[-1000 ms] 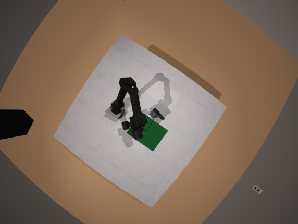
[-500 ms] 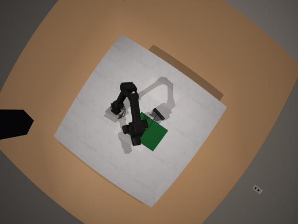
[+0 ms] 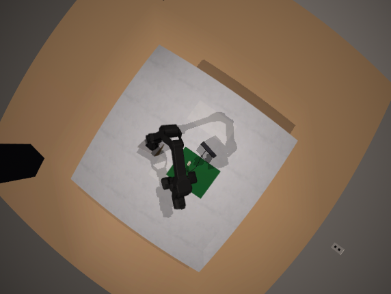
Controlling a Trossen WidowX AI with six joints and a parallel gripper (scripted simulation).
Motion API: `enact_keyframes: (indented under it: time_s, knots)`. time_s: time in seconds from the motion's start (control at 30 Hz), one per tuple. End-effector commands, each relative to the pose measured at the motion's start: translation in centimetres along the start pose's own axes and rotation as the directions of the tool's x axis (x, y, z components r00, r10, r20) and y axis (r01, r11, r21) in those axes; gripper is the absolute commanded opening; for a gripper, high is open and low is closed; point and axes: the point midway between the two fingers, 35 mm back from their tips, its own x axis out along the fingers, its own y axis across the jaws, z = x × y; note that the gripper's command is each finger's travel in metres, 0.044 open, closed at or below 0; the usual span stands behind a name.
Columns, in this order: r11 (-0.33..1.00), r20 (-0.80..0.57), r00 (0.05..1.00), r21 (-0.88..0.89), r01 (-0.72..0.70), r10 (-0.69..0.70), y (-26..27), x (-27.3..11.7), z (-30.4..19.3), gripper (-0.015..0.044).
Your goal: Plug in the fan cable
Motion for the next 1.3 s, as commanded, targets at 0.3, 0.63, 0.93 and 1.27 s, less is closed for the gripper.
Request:
enact_keyframes:
  time_s: [0.3, 0.63, 0.93, 1.27]
  knots:
    - [1.0, 0.001, 1.0, -0.003, -0.004, 0.004, 0.1, 9.6, 0.3, 0.044]
    - [1.0, 0.001, 1.0, -0.003, -0.004, 0.004, 0.1, 9.6, 0.3, 0.044]
    - [1.0, 0.002, 1.0, -0.003, -0.004, 0.004, 0.1, 10.8, 0.4, 0.044]
    - [1.0, 0.002, 1.0, -0.003, -0.005, 0.005, 0.2, 12.4, 0.4, 0.044]
